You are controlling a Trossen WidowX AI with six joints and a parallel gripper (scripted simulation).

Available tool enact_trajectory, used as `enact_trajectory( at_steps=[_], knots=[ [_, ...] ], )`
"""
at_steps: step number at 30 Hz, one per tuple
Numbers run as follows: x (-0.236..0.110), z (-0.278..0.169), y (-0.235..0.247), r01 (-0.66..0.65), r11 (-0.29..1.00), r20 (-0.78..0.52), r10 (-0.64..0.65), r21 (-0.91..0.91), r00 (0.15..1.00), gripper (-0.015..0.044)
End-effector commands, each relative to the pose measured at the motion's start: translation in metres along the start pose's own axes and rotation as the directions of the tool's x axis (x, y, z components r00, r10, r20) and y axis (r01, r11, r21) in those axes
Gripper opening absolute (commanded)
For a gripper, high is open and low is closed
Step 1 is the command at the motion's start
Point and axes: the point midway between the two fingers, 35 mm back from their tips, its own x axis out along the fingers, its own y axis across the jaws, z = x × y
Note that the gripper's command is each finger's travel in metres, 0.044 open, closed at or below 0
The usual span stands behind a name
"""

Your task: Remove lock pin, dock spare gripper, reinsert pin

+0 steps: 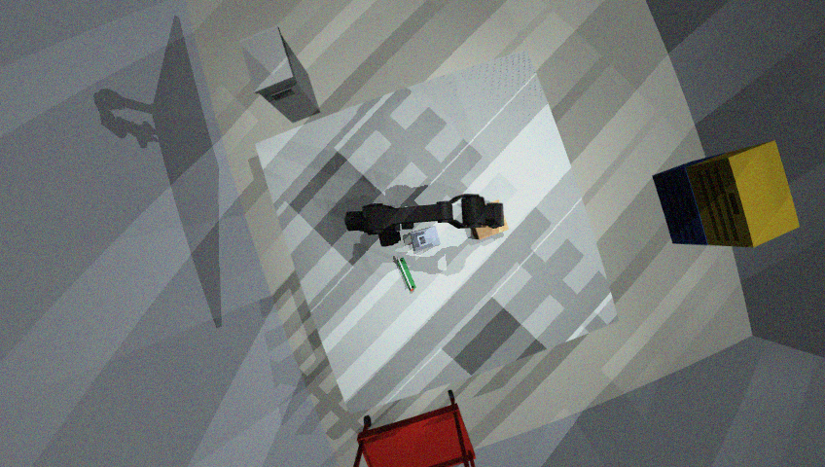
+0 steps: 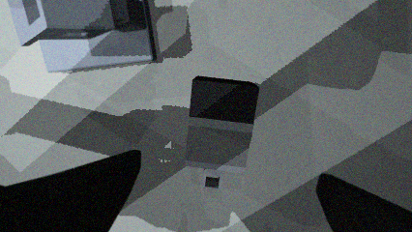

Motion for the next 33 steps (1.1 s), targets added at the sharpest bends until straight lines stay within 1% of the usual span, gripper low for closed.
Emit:
enact_trajectory(
  at_steps=[1, 5, 13, 33],
  knots=[
    [0.000, -0.003, 0.000, 0.016, 1.000, -0.008, -0.016, -0.009, 1.000, 0.0440],
    [0.016, -0.004, -0.001, 0.016, 1.000, -0.008, -0.016, -0.009, 1.000, 0.0440],
    [0.066, -0.006, 0.001, 0.016, 1.000, -0.008, -0.016, -0.009, 1.000, 0.0440],
    [0.095, -0.006, 0.001, 0.016, 1.000, -0.008, -0.016, -0.009, 1.000, 0.0440]
  ],
)
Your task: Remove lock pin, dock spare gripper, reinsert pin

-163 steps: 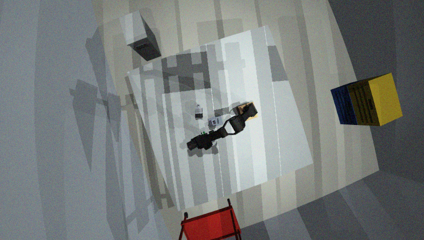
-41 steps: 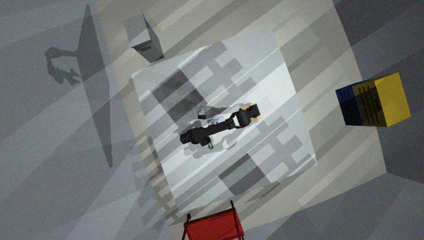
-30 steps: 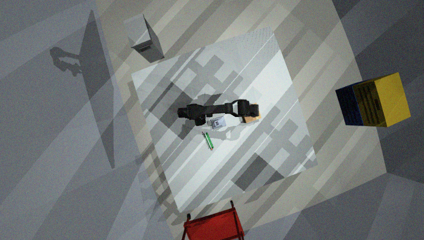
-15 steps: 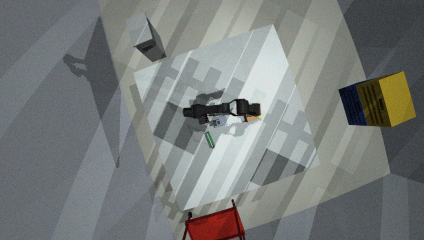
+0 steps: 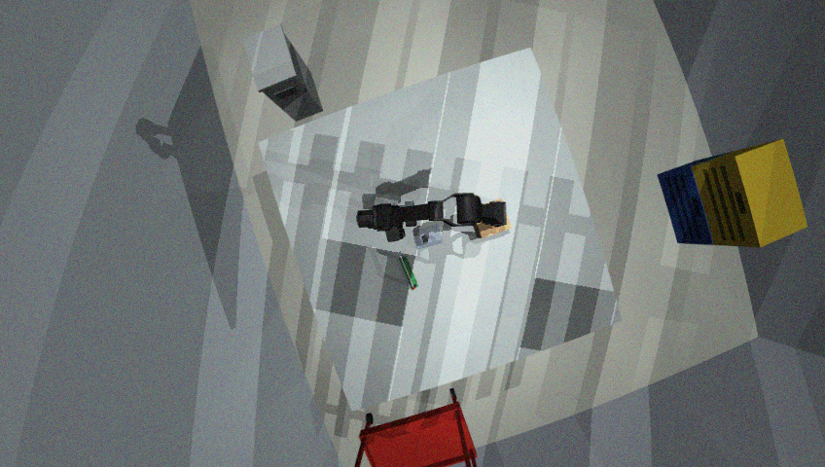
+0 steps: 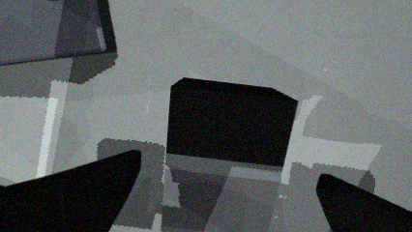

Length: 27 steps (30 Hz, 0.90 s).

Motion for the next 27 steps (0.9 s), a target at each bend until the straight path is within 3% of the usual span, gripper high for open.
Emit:
enact_trajectory(
  at_steps=[1, 23, 27],
  knots=[
    [0.009, -0.001, 0.001, -0.008, 1.000, -0.005, 0.008, -0.004, 1.000, 0.0440],
    [0.036, -0.001, 0.004, -0.008, 1.000, -0.005, 0.008, -0.004, 1.000, 0.0440],
    [0.036, -0.001, 0.004, -0.008, 1.000, -0.005, 0.008, -0.004, 1.000, 0.0335]
  ],
)
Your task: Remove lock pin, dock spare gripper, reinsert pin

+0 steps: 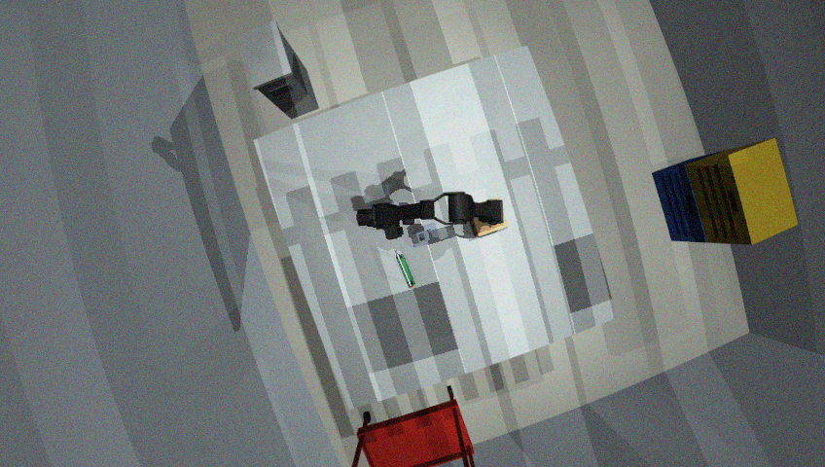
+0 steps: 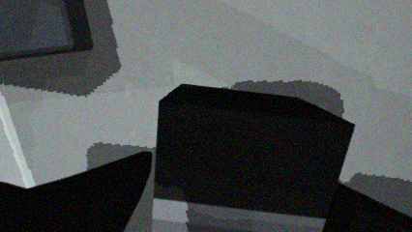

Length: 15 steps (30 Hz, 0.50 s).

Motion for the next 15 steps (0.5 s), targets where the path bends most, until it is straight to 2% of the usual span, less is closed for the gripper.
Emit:
enact_trajectory(
  at_steps=[1, 3, 10, 15],
  knots=[
    [0.0012, -0.0008, 0.0000, 0.000, 1.000, -0.005, 0.000, -0.004, 1.000, 0.0309],
    [0.0012, -0.0008, 0.0000, 0.000, 1.000, -0.005, 0.000, -0.004, 1.000, 0.0256],
    [0.0012, -0.0008, 0.0000, 0.000, 1.000, -0.005, 0.000, -0.004, 1.000, 0.0210],
    [-0.0082, -0.0008, -0.0006, 0.000, 1.000, -0.005, 0.000, -0.004, 1.000, 0.0078]
  ],
)
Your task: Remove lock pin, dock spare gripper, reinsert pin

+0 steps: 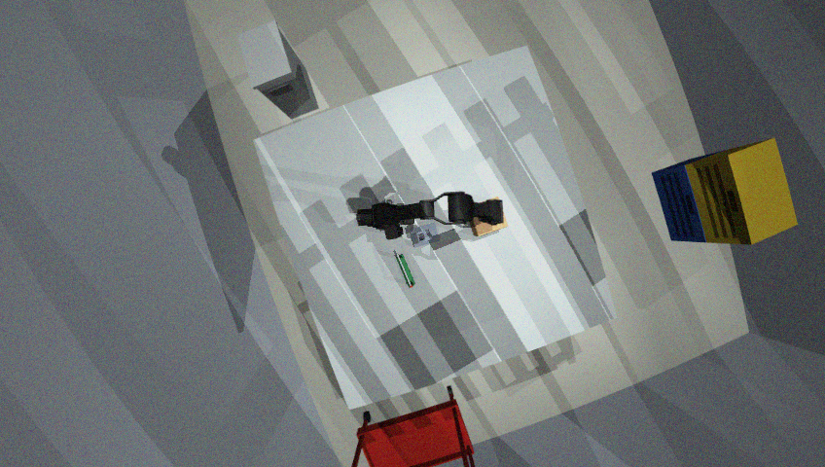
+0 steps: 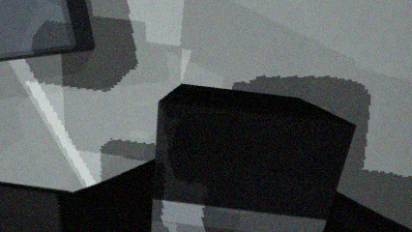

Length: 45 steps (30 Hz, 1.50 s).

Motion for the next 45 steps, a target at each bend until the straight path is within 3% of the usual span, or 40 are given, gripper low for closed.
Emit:
enact_trajectory(
  at_steps=[1, 3, 7, 13, 28, 45],
  knots=[
    [-0.012, -0.001, -0.001, 0.003, 1.000, -0.005, -0.003, -0.004, 1.000, 0.0052],
    [-0.024, -0.001, -0.001, 0.003, 1.000, -0.005, -0.003, -0.004, 1.000, 0.0000],
    [-0.047, -0.001, 0.000, 0.003, 1.000, -0.005, -0.003, -0.004, 1.000, 0.0000],
    [-0.041, 0.000, 0.000, -0.001, 1.000, 0.000, 0.001, -0.016, 1.000, 0.0000],
    [-0.043, -0.003, 0.003, -0.001, 0.929, -0.002, 0.001, -0.371, 1.000, 0.0000],
    [-0.045, -0.006, 0.006, -0.002, 0.705, -0.003, 0.000, -0.709, 1.000, 0.0000]
  ],
)
